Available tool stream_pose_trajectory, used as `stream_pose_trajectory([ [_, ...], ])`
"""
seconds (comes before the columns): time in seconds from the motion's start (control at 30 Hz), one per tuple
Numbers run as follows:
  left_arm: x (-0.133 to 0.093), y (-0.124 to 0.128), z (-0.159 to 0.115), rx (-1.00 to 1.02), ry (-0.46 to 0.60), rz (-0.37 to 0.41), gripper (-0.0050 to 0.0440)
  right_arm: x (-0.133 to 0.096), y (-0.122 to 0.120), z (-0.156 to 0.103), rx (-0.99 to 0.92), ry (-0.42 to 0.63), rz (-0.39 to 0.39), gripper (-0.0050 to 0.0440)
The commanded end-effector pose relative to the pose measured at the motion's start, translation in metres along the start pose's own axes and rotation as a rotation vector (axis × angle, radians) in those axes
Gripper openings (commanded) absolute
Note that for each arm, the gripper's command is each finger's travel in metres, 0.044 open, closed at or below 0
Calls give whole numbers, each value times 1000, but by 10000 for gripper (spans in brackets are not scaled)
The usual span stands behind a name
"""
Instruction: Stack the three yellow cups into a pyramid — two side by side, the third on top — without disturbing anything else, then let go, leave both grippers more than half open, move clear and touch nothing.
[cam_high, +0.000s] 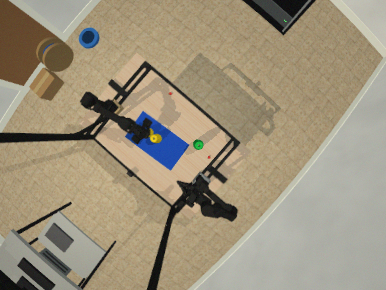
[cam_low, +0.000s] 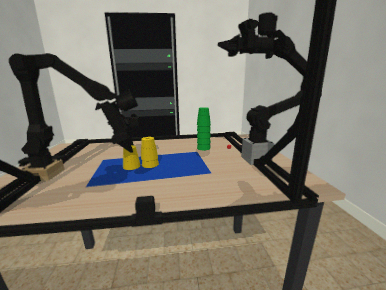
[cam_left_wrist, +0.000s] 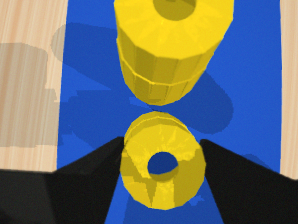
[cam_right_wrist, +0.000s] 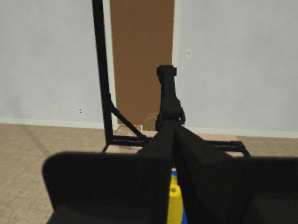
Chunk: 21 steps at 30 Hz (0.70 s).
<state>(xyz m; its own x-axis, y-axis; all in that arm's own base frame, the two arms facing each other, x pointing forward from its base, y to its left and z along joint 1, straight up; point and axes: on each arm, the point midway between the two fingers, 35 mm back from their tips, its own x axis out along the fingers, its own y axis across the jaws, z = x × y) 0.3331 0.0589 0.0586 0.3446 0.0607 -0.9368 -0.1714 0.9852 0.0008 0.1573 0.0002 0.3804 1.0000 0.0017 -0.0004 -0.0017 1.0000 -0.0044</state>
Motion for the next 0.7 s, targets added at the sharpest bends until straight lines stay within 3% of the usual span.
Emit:
stream_pose_trajectory([
  [0.0, 0, 0, 0, 0, 1, 0, 167, 0, 0, 0, 4, 0, -2, 0],
  [0.67, 0, 0, 0, 0, 1, 0, 287, 0, 0, 0, 4, 0, -2, 0],
])
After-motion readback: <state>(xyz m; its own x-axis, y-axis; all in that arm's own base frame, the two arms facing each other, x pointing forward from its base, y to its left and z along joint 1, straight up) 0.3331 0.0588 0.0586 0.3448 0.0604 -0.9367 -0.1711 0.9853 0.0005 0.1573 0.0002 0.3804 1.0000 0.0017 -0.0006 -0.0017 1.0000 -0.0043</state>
